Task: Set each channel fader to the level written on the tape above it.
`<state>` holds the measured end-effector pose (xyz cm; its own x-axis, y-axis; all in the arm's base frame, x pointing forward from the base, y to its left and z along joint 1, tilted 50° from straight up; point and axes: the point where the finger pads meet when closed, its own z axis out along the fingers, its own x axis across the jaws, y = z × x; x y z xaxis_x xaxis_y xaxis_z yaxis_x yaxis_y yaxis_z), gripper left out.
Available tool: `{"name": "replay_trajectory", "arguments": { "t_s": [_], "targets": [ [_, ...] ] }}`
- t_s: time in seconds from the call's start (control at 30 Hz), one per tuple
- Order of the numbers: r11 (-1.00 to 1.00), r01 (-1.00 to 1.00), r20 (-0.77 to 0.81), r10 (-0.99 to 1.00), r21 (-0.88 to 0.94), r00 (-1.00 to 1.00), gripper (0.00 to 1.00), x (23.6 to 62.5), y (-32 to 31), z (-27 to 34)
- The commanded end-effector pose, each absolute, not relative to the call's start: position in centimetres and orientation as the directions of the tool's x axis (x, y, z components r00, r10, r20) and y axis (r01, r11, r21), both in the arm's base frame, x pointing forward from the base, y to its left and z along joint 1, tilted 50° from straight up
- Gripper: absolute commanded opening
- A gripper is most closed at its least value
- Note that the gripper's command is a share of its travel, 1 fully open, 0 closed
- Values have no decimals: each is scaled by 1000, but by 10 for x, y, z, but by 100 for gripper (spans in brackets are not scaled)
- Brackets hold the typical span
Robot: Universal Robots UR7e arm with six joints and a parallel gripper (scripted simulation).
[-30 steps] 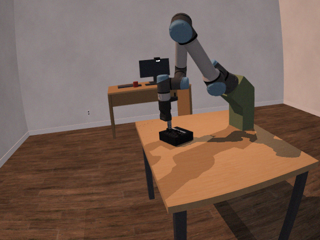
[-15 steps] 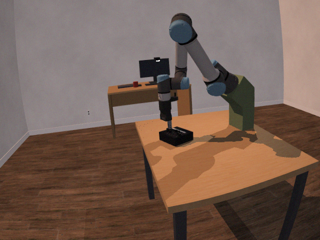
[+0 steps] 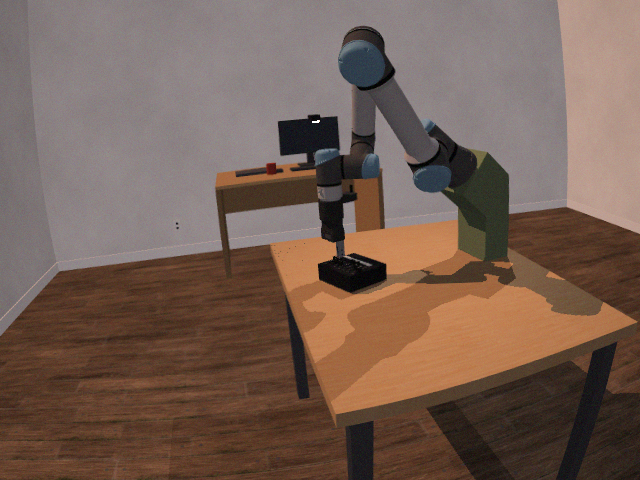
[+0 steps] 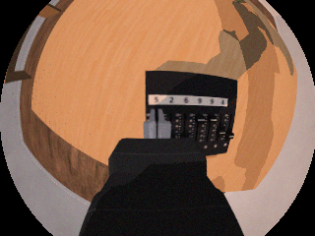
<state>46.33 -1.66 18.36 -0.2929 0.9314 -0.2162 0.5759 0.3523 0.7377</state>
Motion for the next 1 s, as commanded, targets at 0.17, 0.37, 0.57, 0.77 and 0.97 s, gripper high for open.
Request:
{"name": "replay_trajectory", "arguments": {
  "t_s": [0.17, 0.37, 0.57, 0.77, 0.97],
  "targets": [
    [353, 575, -217, 931, 738, -293, 0, 452, -18, 193],
    [353, 575, -217, 931, 738, -293, 0, 442, -19, 202],
    [353, 575, -217, 931, 738, -293, 0, 435, -20, 207],
    [353, 575, -217, 931, 738, -293, 0, 433, -20, 209],
    [353, 575, -217, 931, 738, -293, 0, 433, -20, 209]
  ]
}}
